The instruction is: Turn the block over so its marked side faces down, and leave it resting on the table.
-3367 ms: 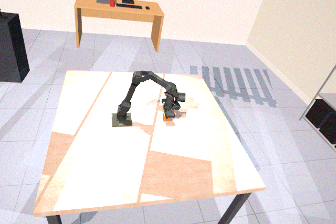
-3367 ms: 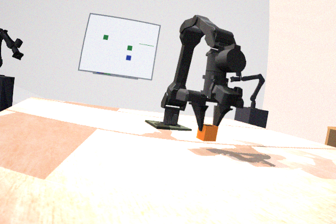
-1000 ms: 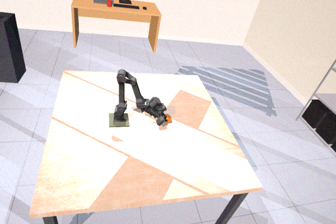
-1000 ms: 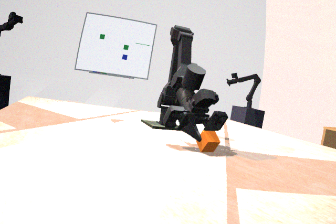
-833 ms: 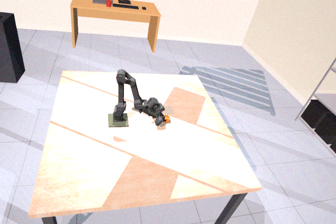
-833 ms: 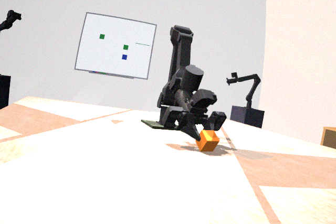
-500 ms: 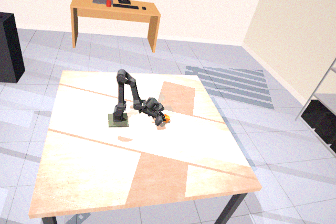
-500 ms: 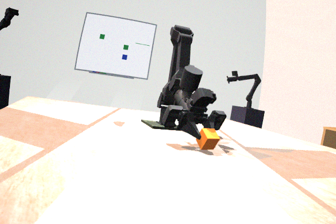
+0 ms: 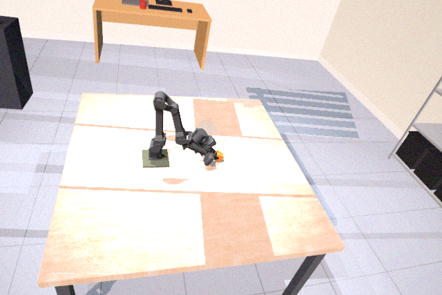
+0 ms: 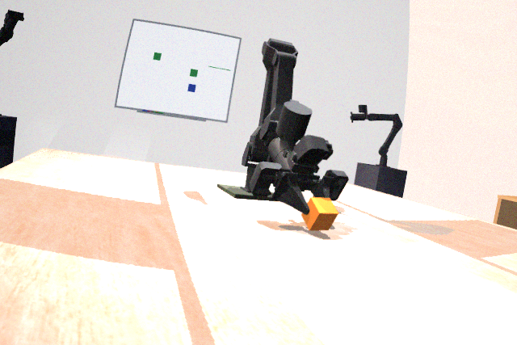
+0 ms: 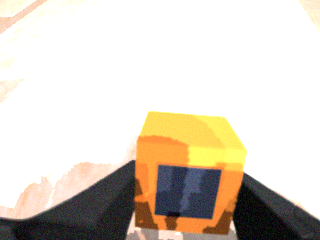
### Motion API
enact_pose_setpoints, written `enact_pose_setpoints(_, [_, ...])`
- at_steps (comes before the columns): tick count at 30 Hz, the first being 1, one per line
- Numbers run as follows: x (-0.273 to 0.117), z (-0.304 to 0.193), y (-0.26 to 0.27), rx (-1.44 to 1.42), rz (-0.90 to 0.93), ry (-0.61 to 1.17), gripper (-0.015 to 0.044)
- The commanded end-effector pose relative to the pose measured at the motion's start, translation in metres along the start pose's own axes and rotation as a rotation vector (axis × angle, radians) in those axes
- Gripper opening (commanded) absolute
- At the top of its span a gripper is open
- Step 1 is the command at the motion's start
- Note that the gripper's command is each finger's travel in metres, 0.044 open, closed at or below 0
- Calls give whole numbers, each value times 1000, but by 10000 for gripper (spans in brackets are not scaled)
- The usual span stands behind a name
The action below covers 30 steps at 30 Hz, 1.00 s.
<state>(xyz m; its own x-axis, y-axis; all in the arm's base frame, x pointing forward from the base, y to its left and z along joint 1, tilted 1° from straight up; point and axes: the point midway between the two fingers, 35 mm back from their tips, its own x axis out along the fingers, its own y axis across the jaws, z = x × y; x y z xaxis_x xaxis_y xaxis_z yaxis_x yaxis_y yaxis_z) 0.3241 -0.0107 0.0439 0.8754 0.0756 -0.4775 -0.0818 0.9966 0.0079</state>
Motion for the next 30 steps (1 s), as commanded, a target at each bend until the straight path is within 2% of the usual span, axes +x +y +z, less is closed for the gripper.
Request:
enact_pose_setpoints(1, [0, 1, 0, 4, 3, -6, 263])
enact_pose_setpoints(8, [0, 1, 0, 4, 3, -6, 440])
enact_pose_setpoints(30, [0, 1, 0, 4, 3, -6, 440])
